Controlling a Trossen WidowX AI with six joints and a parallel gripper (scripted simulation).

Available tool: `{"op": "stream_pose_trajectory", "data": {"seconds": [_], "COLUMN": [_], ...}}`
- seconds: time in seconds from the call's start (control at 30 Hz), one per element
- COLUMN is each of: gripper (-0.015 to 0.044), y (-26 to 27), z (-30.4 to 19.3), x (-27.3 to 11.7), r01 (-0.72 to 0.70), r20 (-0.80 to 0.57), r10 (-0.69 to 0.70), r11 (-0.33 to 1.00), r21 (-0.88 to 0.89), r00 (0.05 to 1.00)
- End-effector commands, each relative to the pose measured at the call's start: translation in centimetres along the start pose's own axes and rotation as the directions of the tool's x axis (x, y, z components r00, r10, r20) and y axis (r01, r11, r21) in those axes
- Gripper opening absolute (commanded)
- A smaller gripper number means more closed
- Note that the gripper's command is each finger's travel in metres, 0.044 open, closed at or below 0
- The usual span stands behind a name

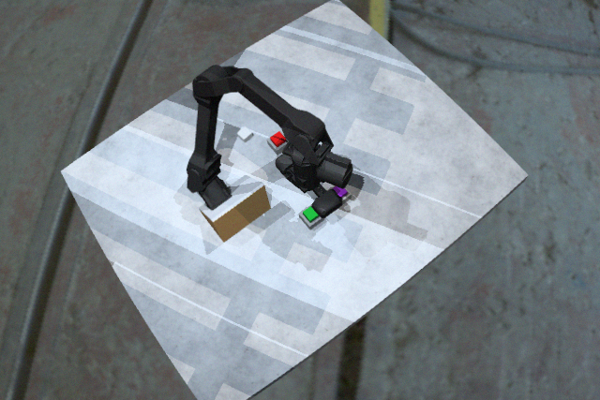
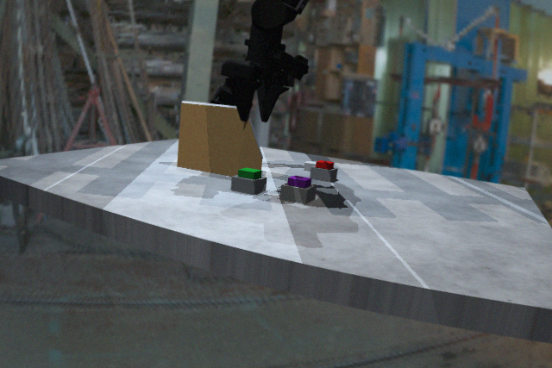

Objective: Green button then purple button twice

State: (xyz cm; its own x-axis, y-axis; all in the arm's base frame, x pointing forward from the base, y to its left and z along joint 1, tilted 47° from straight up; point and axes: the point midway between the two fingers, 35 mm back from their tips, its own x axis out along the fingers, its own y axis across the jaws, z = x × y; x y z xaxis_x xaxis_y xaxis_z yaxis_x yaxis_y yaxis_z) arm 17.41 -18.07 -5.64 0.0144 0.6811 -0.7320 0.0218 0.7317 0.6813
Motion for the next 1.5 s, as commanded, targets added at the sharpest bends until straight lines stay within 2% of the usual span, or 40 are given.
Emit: {"op": "stream_pose_trajectory", "data": {"seconds": [0.0, 0.07, 0.13, 0.27, 0.53, 0.57, 0.93, 1.47], "gripper": [0.0400, 0.0400, 0.0348, 0.0242, 0.0032, 0.0020, 0.0020, 0.0020], "y": [0.0, 0.0, 0.0, 0.3, 0.3, 0.3, 0.3, 0.4], "z": [-0.2, -0.2, -0.1, 0.0, 0.0, 0.0, 0.0, 0.0], "x": [0.1, 0.1, 1.2, 6.1, 6.3, 6.3, 6.4, 9.0], "r01": [-0.040, -0.040, -0.040, -0.042, -0.042, -0.042, -0.042, -0.043], "r20": [0.017, 0.017, 0.017, 0.018, 0.018, 0.018, 0.018, 0.019], "r10": [0.040, 0.040, 0.040, 0.042, 0.042, 0.042, 0.042, 0.043], "r11": [0.999, 0.999, 0.999, 0.999, 0.999, 0.999, 0.999, 0.999], "r21": [0.009, 0.009, 0.009, 0.008, 0.008, 0.008, 0.008, 0.007], "r00": [0.999, 0.999, 0.999, 0.999, 0.999, 0.999, 0.999, 0.999]}}
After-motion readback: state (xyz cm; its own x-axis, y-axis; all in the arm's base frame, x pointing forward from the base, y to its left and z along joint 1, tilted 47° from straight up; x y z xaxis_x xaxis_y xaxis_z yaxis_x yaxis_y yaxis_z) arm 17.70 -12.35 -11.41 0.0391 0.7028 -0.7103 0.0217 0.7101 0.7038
